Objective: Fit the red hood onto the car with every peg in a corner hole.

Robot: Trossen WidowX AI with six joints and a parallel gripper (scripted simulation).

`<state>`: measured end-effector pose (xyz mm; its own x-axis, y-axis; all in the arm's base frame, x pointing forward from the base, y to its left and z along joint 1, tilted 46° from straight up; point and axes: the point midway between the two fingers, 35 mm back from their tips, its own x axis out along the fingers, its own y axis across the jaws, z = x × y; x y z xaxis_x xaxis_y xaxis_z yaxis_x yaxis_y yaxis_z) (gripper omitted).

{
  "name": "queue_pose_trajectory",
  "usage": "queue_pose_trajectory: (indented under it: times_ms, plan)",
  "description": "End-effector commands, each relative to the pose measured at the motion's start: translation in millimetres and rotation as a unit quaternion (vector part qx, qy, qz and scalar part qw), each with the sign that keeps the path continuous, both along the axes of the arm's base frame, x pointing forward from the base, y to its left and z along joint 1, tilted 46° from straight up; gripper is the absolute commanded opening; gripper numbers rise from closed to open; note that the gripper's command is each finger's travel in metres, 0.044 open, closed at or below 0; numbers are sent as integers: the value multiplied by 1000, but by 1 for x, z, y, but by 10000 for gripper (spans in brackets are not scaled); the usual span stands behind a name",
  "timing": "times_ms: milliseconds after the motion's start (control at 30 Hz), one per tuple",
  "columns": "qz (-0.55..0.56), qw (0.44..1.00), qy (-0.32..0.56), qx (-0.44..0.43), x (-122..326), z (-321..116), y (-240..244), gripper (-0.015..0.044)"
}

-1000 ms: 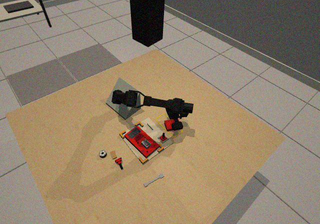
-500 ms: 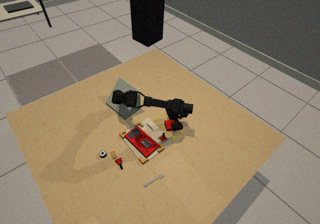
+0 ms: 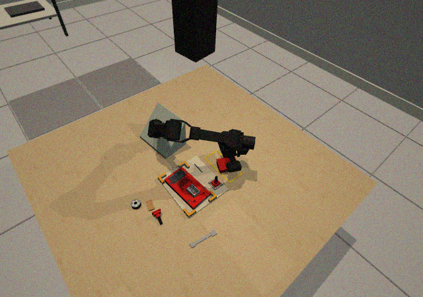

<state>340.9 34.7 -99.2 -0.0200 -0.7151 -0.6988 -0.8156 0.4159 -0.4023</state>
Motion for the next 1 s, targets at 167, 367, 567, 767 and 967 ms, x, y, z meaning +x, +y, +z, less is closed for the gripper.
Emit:
queue_pose_trajectory:
  times_ms: [167, 367, 567, 767, 967]
  plan:
    - [1, 1000, -7, 5, 4, 26, 28, 0]
    - [1, 1000, -6, 5, 4, 44, 48, 0]
    - [1, 1000, -6, 6, 4, 58, 62, 0]
    - [1, 1000, -6, 6, 4, 63, 67, 0]
    - [-30, 999, -37, 5, 7, 77, 49, 0]
